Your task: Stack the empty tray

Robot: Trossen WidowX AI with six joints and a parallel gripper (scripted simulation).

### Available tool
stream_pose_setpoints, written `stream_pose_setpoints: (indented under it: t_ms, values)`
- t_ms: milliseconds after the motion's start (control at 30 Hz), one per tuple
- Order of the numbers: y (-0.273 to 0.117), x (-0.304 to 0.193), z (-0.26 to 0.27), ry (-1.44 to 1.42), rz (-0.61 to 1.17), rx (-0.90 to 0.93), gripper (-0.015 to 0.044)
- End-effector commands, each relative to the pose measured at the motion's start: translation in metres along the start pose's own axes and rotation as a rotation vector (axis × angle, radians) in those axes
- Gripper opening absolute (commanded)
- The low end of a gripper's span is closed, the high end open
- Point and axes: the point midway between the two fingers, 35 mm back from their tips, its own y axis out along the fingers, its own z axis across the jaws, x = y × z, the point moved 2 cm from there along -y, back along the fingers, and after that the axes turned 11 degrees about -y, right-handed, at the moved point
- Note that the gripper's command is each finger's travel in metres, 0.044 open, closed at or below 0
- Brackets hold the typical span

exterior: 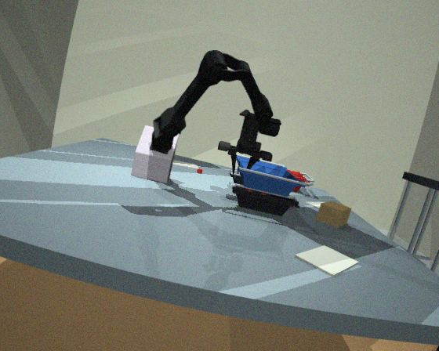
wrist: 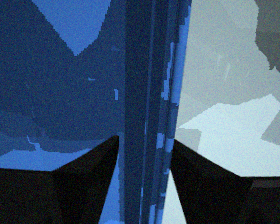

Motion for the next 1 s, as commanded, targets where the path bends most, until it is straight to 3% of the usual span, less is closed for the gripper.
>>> stream_pose_setpoints:
  t_ms: [0,433,700,967]
  values:
    - [0.001,-0.001,-0.002,-0.007,0.002,-0.007,0.0249]
    - [0.001,-0.001,-0.002,-0.007,0.002,-0.007,0.044]
    - [-0.003,0.0,0.0,-0.002,0.0,-0.001,0.044]
    - [-0.044,-0.002,0.005,-0.005,0.008,-0.002,0.044]
